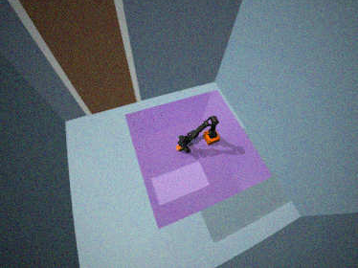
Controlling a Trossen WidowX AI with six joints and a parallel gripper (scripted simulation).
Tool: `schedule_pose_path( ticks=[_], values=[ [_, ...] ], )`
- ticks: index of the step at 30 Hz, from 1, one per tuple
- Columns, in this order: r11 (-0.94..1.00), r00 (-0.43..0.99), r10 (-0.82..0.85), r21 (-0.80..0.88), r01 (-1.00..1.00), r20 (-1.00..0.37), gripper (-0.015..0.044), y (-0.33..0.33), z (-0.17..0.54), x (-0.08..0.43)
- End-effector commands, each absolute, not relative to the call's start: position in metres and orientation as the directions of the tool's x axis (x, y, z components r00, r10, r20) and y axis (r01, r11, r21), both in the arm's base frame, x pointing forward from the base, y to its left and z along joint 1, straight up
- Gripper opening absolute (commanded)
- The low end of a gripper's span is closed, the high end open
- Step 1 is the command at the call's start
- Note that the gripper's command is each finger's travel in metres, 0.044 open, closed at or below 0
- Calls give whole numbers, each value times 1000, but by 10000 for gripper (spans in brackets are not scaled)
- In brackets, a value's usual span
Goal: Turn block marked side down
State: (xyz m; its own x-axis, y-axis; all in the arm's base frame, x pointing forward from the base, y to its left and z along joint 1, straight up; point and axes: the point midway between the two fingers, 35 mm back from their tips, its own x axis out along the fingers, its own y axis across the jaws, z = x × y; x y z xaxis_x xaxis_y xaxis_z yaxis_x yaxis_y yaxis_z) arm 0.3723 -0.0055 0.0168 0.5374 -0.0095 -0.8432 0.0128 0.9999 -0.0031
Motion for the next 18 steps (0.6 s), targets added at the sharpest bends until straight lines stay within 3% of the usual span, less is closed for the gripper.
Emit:
schedule_pose_path(
  ticks=[1,18],
  values=[
    [1000,576,-11,-3,14,-817,0,-6,10,377],
    [1000,757,-13,-3,14,-653,0,-6,-14,383]
  ],
)
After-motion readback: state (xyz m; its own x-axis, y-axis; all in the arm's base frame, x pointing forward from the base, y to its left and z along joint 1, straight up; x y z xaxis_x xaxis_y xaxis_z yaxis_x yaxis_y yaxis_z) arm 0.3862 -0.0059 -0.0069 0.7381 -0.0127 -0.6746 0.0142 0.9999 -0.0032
